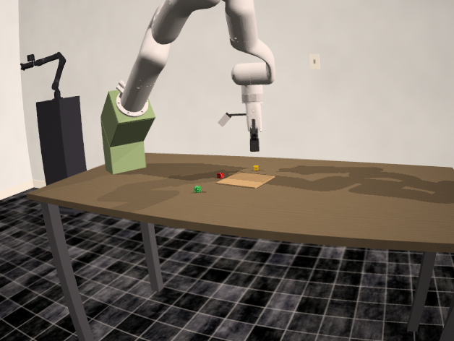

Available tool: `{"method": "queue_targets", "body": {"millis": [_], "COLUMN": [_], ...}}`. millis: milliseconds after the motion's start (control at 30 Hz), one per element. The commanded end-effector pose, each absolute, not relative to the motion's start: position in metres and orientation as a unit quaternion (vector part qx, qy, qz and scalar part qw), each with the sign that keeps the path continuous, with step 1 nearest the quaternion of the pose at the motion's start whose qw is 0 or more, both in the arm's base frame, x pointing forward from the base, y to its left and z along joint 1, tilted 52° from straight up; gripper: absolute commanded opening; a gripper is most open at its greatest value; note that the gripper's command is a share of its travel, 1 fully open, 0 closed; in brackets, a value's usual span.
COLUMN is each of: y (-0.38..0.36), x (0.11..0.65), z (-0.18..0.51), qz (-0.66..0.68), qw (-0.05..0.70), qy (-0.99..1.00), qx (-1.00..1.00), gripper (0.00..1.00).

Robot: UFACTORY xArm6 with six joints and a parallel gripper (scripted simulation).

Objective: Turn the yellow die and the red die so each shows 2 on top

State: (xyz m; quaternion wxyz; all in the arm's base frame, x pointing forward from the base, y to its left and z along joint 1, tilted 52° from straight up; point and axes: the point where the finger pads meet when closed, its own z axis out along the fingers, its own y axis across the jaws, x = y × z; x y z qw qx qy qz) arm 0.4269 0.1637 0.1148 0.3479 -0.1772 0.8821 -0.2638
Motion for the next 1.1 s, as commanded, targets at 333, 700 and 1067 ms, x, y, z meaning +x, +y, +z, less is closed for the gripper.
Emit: {"method": "queue_targets", "body": {"millis": [333, 700, 1067], "y": [0.162, 0.157, 0.151], "x": [0.433, 0.442, 0.455], "z": [0.110, 0.103, 0.093], "qz": [-0.263, -0.263, -0.263], "qw": [0.348, 0.348, 0.348], "qy": [0.882, 0.882, 0.882], "qx": [-0.177, -0.177, -0.177], "gripper": [0.31, 0.31, 0.31]}}
